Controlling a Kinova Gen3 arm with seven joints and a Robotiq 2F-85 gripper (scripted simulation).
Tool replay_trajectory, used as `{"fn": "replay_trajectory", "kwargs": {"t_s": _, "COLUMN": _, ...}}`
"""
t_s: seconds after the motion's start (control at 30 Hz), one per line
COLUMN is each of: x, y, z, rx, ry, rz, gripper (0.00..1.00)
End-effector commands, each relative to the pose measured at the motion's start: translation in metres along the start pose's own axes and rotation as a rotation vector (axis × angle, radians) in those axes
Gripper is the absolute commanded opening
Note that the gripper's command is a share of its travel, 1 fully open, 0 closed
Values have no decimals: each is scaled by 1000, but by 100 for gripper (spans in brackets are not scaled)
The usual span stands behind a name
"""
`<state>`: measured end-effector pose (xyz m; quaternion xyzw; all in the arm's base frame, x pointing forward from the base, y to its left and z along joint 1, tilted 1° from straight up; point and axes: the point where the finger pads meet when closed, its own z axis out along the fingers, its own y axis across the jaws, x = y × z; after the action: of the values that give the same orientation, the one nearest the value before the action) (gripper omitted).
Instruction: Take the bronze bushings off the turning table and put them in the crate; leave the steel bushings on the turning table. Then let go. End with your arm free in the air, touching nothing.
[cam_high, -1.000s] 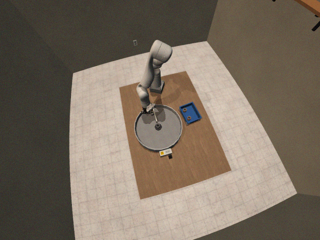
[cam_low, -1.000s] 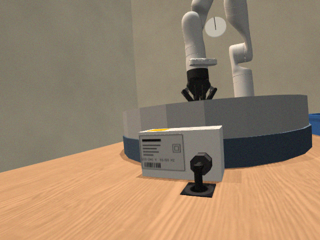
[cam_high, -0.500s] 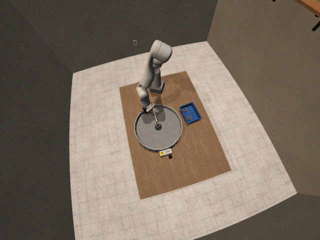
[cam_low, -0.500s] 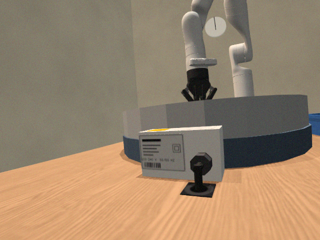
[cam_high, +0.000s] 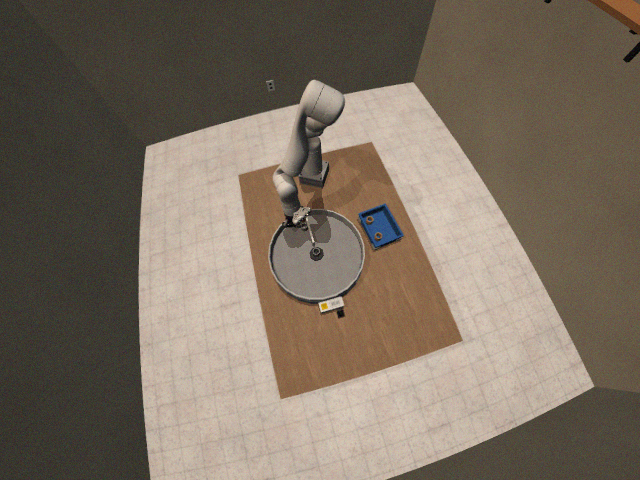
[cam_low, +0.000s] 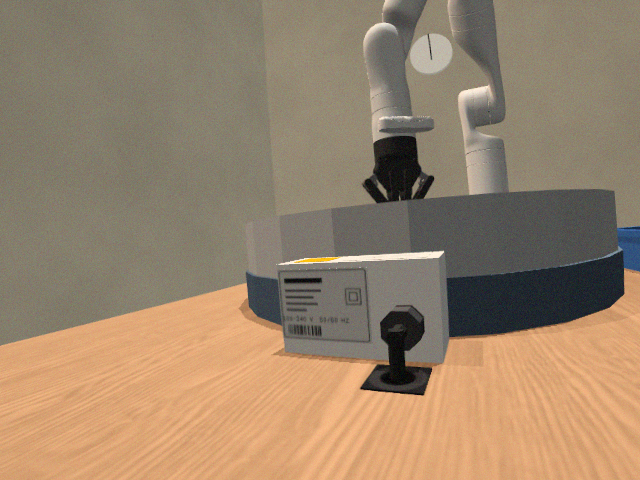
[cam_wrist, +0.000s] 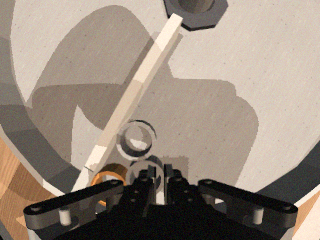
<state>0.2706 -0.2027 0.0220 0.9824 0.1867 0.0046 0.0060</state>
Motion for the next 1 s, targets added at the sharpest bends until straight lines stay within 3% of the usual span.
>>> {"fn": "replay_trajectory", "kwargs": {"t_s": 0.0, "x": 0, "y": 0, "z": 0, "rx": -1, "ry": 1, "rz": 0, "gripper": 0}}
{"fn": "replay_trajectory", "kwargs": {"t_s": 0.97, "x": 0, "y": 3, "z": -8, "rx": 1, "ry": 0, "rz": 0, "gripper": 0}}
